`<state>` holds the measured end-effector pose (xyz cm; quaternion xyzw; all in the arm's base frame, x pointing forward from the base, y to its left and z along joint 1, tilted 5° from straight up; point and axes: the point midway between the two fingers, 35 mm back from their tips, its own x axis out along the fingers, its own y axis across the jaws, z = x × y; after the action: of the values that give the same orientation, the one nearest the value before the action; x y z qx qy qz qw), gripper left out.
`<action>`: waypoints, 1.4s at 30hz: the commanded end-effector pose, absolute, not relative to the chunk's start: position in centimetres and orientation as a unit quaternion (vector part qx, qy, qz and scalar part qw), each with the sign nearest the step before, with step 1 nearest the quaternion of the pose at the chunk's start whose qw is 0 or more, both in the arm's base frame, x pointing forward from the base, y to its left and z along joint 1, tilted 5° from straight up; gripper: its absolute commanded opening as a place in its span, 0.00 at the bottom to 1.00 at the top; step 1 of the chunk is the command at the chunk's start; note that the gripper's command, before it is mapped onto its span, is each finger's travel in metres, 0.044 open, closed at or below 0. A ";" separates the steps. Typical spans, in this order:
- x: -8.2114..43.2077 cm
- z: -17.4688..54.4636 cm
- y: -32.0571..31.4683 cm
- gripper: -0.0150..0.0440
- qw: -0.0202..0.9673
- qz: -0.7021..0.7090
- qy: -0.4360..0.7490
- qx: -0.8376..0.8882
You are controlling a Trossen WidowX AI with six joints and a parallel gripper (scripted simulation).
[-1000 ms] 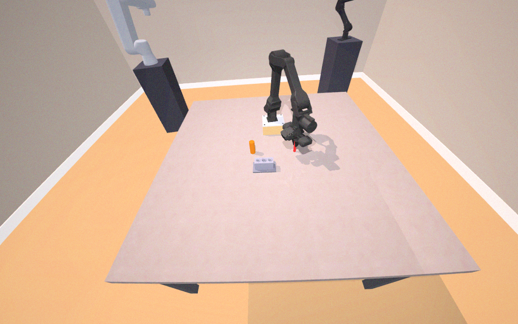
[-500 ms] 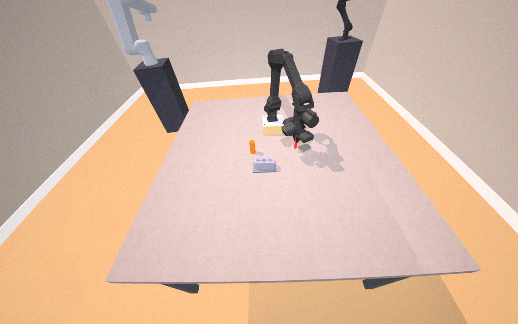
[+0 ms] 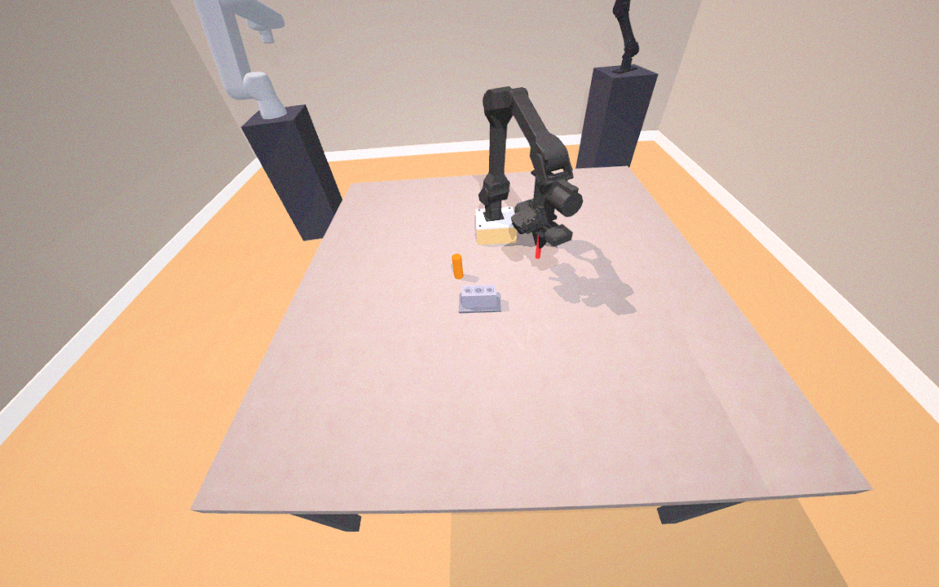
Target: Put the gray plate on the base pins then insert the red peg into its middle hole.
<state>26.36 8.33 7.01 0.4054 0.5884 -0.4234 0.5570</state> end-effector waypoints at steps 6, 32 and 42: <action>27.5 6.9 7.0 0.25 0.556 -0.425 0.589 0.403; 31.2 7.0 1.3 0.25 0.547 -0.431 0.584 0.417; 32.5 7.1 -1.1 0.25 0.547 -0.430 0.582 0.422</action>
<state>32.06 -0.47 7.06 0.4218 0.5805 -0.4319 0.5464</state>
